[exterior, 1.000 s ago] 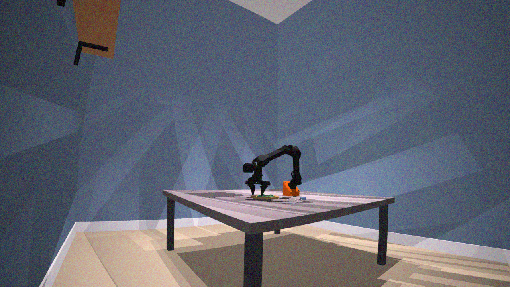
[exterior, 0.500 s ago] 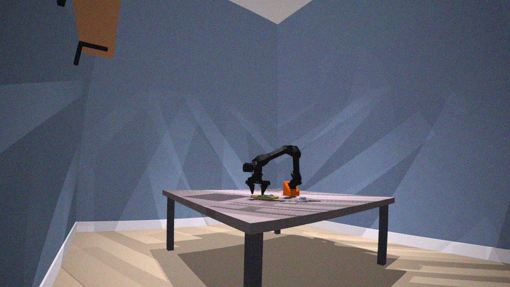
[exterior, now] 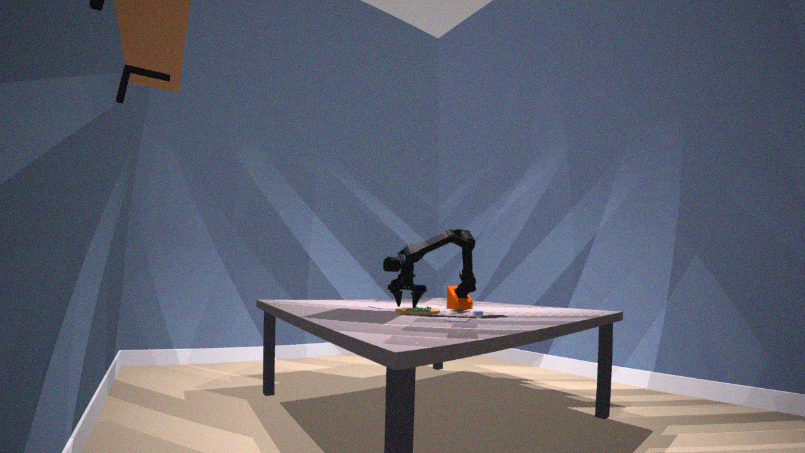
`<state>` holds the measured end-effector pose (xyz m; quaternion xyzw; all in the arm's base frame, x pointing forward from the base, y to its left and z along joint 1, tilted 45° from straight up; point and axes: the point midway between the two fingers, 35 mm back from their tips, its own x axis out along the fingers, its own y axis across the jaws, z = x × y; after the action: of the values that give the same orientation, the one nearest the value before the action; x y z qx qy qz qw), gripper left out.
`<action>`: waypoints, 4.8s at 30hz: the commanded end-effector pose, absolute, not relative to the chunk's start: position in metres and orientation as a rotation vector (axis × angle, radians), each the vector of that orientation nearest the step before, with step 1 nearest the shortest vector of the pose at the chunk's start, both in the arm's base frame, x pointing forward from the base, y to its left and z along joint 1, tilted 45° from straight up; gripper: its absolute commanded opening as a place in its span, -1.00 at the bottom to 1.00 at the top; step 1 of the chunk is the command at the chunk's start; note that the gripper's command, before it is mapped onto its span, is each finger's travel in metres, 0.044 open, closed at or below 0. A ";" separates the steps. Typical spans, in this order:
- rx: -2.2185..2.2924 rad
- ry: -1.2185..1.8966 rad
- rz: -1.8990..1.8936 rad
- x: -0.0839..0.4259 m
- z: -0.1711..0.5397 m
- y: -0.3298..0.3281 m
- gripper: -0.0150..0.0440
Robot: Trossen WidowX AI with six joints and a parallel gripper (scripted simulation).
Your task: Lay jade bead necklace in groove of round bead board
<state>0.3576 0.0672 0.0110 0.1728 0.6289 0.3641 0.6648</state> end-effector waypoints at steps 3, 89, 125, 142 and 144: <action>0.658 1.570 0.563 0.345 0.028 0.052 0.56; 0.776 1.625 0.444 0.342 0.009 0.065 -0.49; 0.777 1.626 0.444 0.356 -0.004 0.057 1.00; 0.776 1.624 0.444 0.356 -0.001 0.055 1.00; 0.776 1.624 0.444 0.356 -0.001 0.055 1.00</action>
<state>0.3559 0.0553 -0.0016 0.3373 0.7010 0.1903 0.5988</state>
